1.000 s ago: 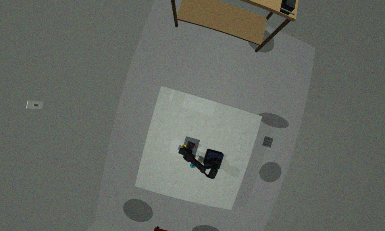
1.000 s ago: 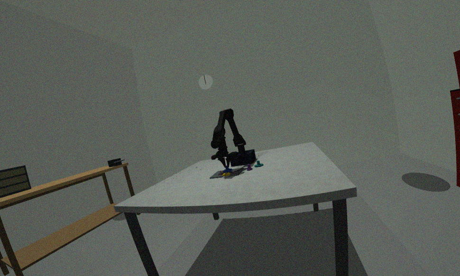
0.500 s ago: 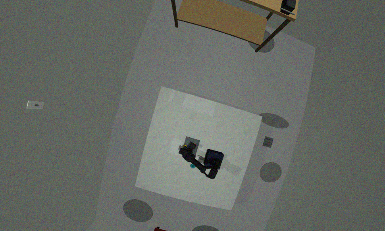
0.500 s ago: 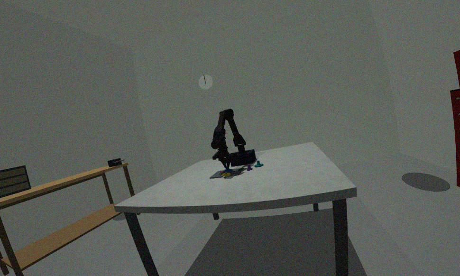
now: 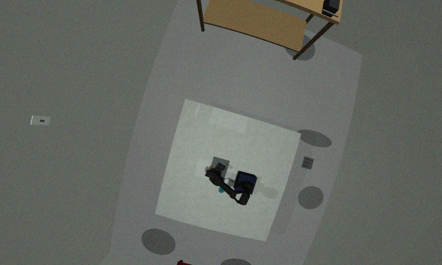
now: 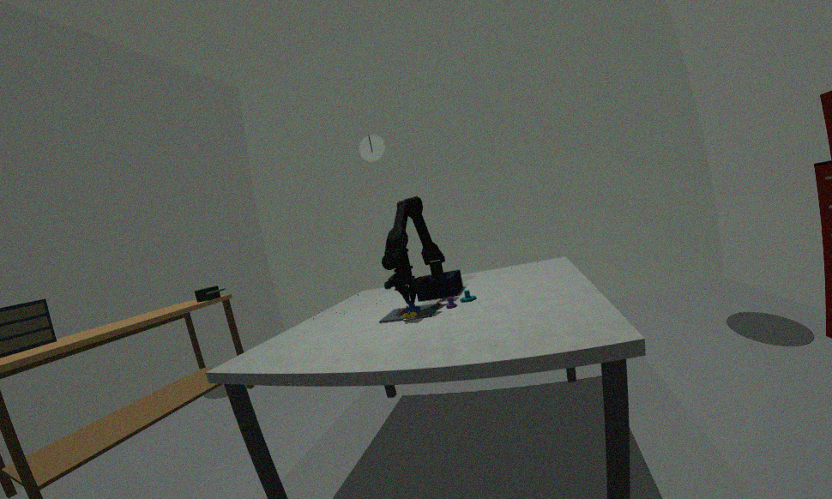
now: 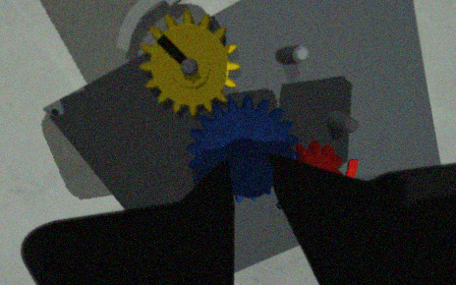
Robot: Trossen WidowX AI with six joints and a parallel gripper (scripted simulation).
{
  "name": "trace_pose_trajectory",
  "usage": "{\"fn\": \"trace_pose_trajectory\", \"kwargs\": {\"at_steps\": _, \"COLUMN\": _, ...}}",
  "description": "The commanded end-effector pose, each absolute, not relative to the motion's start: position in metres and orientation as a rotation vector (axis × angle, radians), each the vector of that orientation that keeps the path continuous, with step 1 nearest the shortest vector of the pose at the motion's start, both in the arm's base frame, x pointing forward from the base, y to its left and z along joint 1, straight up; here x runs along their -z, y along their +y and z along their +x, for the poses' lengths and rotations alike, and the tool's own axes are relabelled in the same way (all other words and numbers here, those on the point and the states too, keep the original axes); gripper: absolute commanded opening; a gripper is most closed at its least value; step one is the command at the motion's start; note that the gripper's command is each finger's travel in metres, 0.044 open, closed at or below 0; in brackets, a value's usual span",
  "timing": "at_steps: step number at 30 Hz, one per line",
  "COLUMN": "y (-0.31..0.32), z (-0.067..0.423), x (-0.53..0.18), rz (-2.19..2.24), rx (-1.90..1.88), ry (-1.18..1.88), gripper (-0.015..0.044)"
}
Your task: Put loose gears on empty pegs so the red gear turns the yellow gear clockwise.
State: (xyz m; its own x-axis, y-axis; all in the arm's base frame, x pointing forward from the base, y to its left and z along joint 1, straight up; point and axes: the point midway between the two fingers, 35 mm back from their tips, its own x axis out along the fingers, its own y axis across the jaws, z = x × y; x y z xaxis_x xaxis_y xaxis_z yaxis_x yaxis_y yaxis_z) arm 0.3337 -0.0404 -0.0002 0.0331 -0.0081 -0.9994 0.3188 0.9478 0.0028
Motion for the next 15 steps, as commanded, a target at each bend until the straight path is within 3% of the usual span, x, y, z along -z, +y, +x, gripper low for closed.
{"fn": "trace_pose_trajectory", "kwargs": {"at_steps": 1, "y": -0.0396, "z": 0.3325, "x": 0.0009, "rz": 0.191, "rx": 0.195, "ry": 1.530, "gripper": 0.0000}}
{"fn": "trace_pose_trajectory", "kwargs": {"at_steps": 15, "y": -0.0405, "z": 0.3338, "x": 0.0011, "rz": 0.071, "rx": 0.080, "ry": 1.537, "gripper": 0.0000}}
